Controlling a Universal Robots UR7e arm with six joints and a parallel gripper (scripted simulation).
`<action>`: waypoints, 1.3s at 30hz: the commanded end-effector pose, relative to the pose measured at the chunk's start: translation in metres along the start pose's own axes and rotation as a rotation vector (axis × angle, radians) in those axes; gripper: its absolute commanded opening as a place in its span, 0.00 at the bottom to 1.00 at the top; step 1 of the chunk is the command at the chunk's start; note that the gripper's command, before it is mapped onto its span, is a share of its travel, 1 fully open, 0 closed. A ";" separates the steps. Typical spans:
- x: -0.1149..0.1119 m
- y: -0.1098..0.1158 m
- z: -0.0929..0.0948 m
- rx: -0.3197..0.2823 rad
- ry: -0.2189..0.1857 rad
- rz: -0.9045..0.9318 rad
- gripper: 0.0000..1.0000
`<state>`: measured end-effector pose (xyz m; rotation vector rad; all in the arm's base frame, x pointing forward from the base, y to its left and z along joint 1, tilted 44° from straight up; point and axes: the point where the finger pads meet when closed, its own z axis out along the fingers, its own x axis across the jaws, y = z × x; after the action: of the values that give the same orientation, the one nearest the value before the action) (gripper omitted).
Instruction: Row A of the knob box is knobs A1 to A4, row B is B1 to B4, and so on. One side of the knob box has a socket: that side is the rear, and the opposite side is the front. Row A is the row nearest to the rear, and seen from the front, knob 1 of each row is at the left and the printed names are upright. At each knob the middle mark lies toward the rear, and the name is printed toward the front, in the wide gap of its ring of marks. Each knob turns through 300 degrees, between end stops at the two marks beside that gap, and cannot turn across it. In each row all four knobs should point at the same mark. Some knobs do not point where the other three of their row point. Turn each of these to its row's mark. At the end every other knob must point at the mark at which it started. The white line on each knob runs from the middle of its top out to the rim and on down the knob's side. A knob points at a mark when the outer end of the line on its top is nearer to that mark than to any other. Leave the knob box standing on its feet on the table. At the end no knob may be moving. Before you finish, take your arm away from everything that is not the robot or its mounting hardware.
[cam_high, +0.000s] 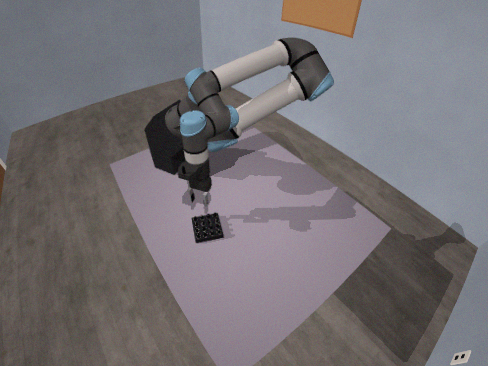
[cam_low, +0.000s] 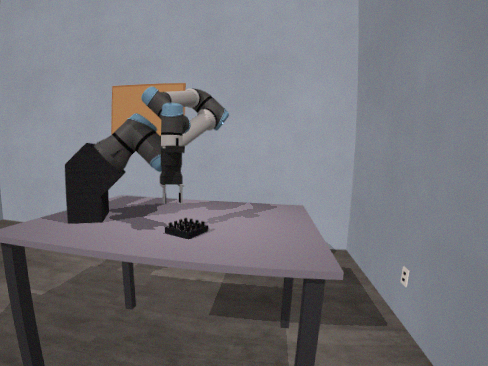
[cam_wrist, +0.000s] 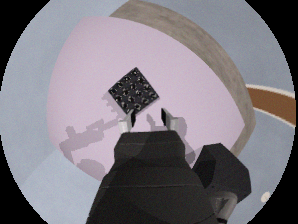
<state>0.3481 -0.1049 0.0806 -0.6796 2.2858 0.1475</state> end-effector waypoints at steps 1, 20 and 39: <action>-0.004 -0.005 0.000 0.000 0.014 0.133 1.00; -0.024 -0.018 0.005 0.003 0.006 0.664 1.00; -0.041 -0.021 0.010 -0.003 -0.005 0.971 1.00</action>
<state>0.3874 -0.1027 0.1018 0.4340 2.4173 0.5830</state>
